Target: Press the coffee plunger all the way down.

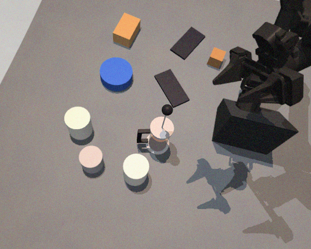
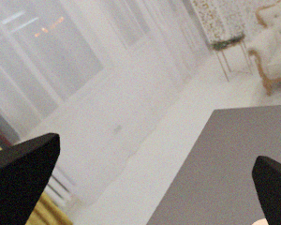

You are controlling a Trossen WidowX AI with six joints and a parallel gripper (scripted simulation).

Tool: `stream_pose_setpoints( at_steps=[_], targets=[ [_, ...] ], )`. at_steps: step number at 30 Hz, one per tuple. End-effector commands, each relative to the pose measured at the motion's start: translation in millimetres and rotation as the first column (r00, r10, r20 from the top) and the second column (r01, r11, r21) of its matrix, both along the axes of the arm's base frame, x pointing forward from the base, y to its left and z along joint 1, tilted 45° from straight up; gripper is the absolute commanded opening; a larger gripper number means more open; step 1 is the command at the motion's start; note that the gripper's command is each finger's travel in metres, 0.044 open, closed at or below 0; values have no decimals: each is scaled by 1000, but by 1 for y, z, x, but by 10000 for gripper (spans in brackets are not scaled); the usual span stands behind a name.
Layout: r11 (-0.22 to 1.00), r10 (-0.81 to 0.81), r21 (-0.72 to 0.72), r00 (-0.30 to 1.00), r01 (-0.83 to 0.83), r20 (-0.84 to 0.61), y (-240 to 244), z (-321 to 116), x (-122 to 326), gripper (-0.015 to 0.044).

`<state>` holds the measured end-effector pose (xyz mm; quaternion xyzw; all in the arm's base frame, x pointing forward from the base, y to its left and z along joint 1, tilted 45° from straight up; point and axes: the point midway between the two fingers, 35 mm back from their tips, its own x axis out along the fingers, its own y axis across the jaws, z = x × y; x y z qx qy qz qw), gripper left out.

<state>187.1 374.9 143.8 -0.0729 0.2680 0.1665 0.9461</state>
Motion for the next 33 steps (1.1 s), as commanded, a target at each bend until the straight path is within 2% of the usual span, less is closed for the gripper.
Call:
stream_pose_setpoints(
  at_steps=[1,6,8,19,33],
  targets=[
    [968,1,-249,1000,0,2,-49,-20,25,440],
    [818,-3,-574,998,-32,-59,-127,-48,48,440],
    [763,-6,-644,996,-50,-85,-147,-55,52,440],
    [756,-5,-652,996,-56,-90,-189,-100,49,440],
    [756,-4,-652,996,-58,-92,-190,-112,62,440]
  ],
)
